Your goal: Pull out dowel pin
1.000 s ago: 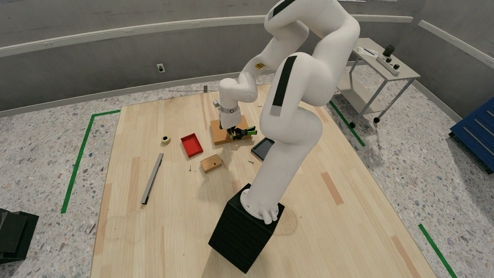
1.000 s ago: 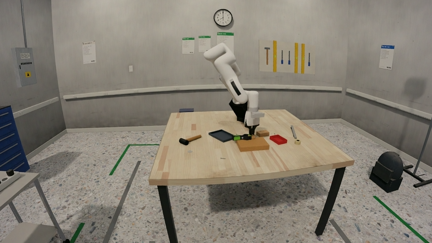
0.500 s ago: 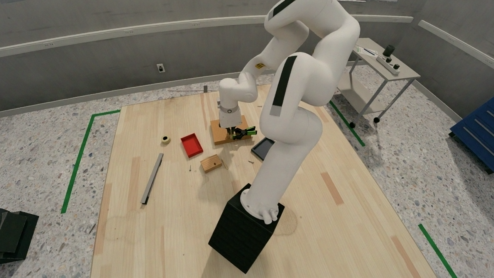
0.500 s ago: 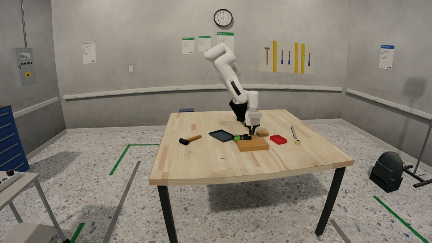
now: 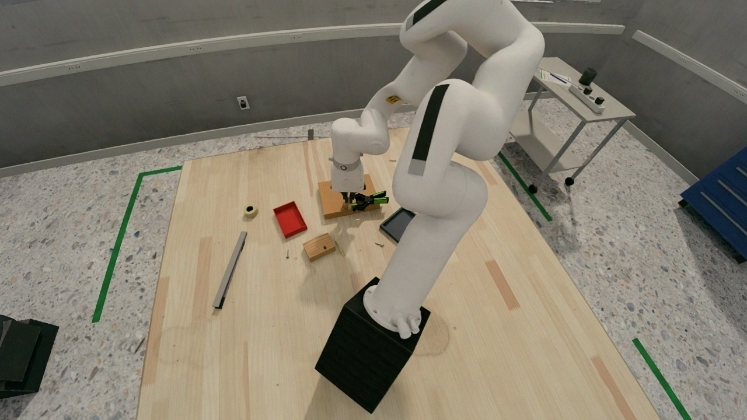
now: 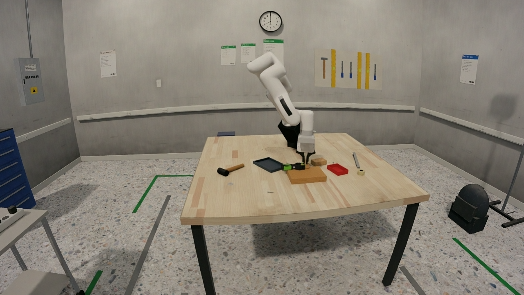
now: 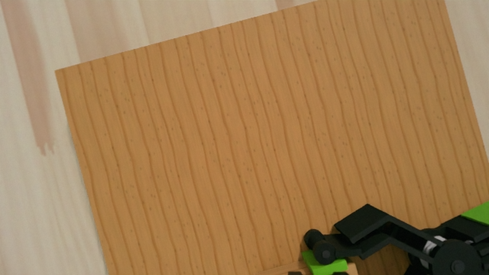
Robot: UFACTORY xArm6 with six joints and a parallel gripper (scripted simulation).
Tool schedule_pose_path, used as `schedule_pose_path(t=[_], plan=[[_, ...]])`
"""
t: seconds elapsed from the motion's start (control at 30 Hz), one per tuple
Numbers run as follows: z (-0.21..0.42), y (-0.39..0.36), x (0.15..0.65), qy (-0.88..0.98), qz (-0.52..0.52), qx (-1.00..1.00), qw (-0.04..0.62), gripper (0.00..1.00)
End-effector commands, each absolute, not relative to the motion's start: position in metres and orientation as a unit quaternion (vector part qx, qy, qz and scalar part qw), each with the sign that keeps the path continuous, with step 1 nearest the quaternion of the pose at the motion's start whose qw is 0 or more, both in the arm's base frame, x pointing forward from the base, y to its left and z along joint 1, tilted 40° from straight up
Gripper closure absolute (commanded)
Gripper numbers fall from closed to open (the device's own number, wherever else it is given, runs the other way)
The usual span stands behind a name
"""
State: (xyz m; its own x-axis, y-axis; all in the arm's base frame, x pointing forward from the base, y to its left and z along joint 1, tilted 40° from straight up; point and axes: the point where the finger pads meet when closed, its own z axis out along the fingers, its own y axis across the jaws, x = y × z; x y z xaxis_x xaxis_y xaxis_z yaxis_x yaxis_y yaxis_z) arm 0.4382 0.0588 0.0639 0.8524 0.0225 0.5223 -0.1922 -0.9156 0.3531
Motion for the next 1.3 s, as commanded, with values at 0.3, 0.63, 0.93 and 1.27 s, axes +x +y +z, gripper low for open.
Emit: schedule_pose_path(t=[0.3, 0.63, 0.93, 1.27], plan=[[0.0650, 0.0597, 0.4386, -0.184, 0.300, 0.923, 0.157, 1.00], [0.0655, 0.0600, 0.4383, -0.219, 0.306, 0.915, 0.146, 1.00], [0.0657, 0.0601, 0.4382, -0.152, 0.294, 0.929, 0.167, 1.00], [0.0659, 0.0602, 0.4381, -0.055, 0.275, 0.939, 0.197, 1.00]])
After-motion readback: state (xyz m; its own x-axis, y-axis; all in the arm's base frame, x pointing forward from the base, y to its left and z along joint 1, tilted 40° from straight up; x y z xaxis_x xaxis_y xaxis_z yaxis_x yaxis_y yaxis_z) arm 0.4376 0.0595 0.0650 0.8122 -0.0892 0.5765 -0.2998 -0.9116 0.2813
